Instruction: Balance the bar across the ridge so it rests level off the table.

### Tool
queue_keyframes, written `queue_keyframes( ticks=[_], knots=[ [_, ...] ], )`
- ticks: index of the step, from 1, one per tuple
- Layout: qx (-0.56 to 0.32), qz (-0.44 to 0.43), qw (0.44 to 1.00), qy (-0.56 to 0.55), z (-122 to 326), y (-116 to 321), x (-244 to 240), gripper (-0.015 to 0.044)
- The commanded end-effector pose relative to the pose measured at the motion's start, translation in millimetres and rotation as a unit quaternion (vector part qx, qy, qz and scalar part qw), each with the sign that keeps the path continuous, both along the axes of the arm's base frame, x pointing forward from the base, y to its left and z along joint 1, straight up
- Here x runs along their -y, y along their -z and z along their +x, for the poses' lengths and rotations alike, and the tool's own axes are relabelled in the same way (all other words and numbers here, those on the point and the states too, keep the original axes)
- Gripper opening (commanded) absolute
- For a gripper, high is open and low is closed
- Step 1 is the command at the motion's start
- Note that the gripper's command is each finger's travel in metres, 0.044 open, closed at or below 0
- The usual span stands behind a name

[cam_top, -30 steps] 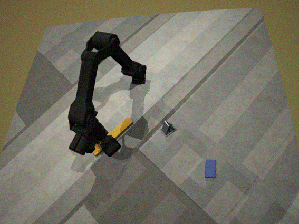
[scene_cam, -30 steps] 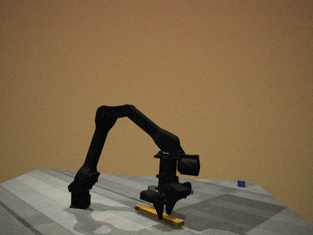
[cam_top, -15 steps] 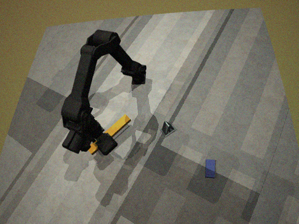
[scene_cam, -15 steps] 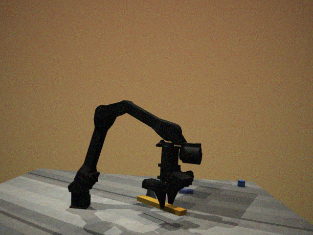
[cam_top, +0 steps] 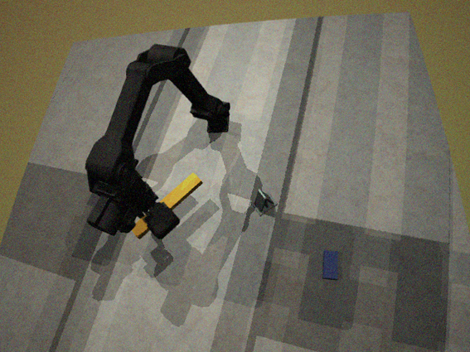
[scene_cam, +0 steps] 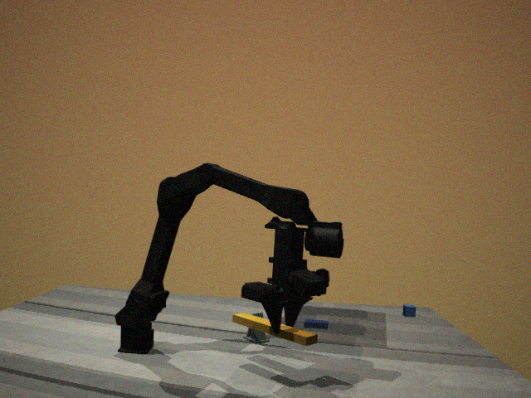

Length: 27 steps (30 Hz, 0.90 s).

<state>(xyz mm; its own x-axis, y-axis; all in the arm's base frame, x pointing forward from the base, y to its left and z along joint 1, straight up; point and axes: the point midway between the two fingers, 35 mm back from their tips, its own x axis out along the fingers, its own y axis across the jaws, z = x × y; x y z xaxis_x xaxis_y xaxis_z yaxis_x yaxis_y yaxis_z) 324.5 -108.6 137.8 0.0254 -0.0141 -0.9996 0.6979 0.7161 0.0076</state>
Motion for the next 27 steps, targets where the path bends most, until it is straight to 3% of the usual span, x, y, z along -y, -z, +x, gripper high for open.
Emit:
queue_keyframes(
  ticks=[1,11,27],
  knots=[
    [0.004,0.001,1.0,0.002,-1,-13,-1,0.0],
    [0.004,0.002,1.0,0.004,-4,-31,-5,0.0],
    [0.005,0.006,1.0,0.024,3,-32,-68,0.0]
  ],
)
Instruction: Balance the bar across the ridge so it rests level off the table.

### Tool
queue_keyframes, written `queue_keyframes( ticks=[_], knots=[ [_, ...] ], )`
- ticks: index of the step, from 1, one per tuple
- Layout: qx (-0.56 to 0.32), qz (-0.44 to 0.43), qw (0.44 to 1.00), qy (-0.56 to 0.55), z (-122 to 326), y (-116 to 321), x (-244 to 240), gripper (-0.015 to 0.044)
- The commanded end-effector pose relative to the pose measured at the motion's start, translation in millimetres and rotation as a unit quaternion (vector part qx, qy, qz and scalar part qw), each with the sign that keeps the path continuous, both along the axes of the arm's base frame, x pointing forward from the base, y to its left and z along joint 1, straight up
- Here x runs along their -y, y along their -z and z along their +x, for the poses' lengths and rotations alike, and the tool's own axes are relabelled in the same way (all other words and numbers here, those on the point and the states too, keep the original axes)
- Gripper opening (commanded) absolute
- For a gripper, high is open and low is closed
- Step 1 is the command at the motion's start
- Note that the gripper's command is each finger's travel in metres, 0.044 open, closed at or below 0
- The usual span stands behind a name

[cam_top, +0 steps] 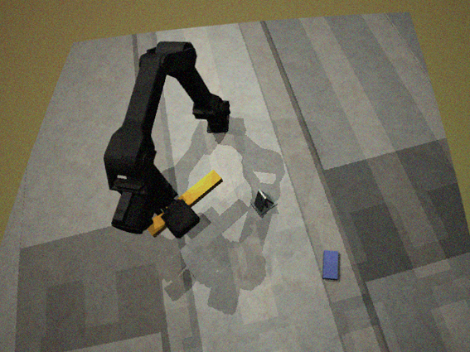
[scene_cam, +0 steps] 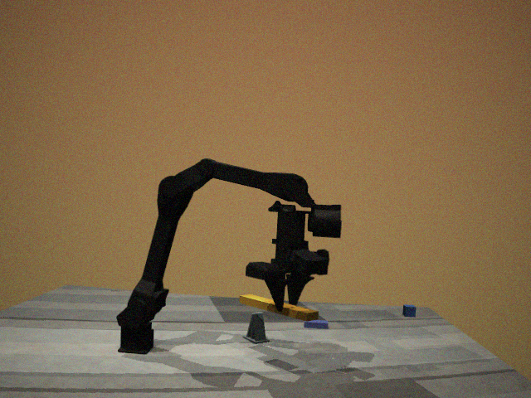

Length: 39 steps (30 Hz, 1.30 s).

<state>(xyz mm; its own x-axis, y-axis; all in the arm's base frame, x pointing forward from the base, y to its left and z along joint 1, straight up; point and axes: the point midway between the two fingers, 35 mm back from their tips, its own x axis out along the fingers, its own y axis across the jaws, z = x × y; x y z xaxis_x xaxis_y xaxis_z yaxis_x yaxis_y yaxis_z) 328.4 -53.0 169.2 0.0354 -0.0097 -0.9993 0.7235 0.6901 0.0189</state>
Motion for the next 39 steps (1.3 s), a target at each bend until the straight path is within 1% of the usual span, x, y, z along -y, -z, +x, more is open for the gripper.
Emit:
queue_keyframes(
  ticks=[1,20,39],
  knots=[
    [0.0,0.003,1.0,0.007,-1,0,-16,0.0],
    [-0.001,0.008,0.999,0.032,-10,-1,-90,0.0],
    [-0.002,0.012,0.998,0.058,-36,-1,-158,0.0]
  ],
)
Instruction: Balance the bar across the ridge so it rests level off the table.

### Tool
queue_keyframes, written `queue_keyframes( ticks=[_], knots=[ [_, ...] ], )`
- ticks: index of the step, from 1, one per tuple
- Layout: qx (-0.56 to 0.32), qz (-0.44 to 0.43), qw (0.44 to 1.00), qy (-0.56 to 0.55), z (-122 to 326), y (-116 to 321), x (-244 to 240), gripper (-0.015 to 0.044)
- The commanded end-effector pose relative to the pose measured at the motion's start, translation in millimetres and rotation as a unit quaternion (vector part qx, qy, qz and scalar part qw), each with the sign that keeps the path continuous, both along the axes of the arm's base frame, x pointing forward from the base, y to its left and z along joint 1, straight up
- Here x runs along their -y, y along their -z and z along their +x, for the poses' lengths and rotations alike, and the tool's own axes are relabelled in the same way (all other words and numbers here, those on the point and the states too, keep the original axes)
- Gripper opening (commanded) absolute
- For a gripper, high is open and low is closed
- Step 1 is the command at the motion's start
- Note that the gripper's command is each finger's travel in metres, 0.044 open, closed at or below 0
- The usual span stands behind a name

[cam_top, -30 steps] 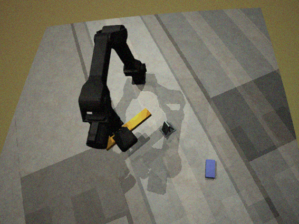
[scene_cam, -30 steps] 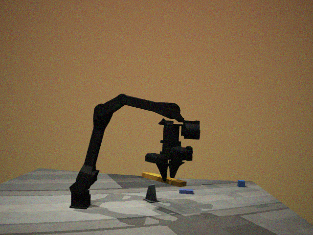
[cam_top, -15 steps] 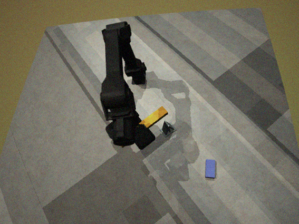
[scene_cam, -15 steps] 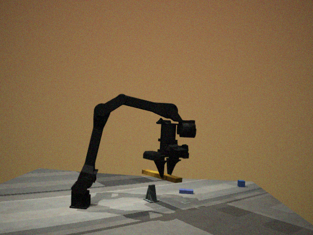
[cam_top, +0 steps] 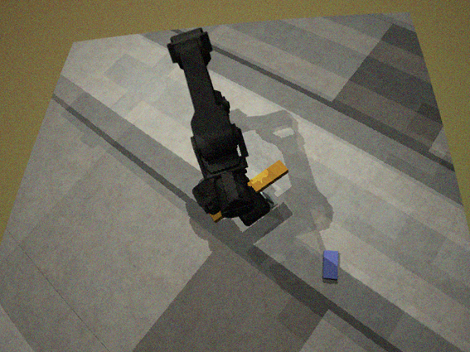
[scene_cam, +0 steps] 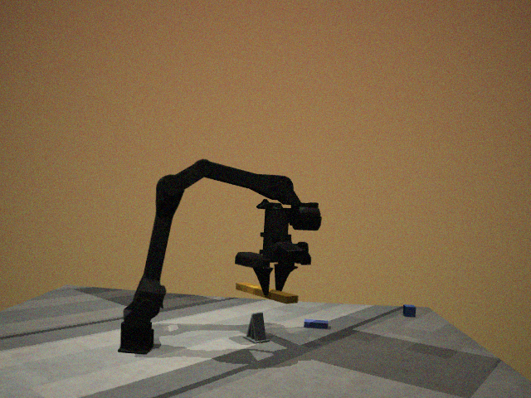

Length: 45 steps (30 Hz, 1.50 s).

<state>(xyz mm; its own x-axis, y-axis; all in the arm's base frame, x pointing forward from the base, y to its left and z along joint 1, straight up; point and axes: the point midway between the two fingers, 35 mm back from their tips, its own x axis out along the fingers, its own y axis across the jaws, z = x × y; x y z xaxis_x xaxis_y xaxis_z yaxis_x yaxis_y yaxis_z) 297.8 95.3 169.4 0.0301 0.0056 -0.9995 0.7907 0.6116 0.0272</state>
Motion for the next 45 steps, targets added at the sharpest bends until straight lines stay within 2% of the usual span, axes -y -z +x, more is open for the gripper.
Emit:
queue_keyframes(
  ticks=[1,6,35,45],
  knots=[
    [0.0,0.003,1.0,0.007,-8,0,-13,0.0],
    [0.0,0.004,1.0,0.013,-16,0,-26,0.0],
    [0.0,0.004,1.0,0.013,-15,42,-27,0.0],
    [0.0,0.004,1.0,0.013,-16,42,-27,0.0]
  ],
)
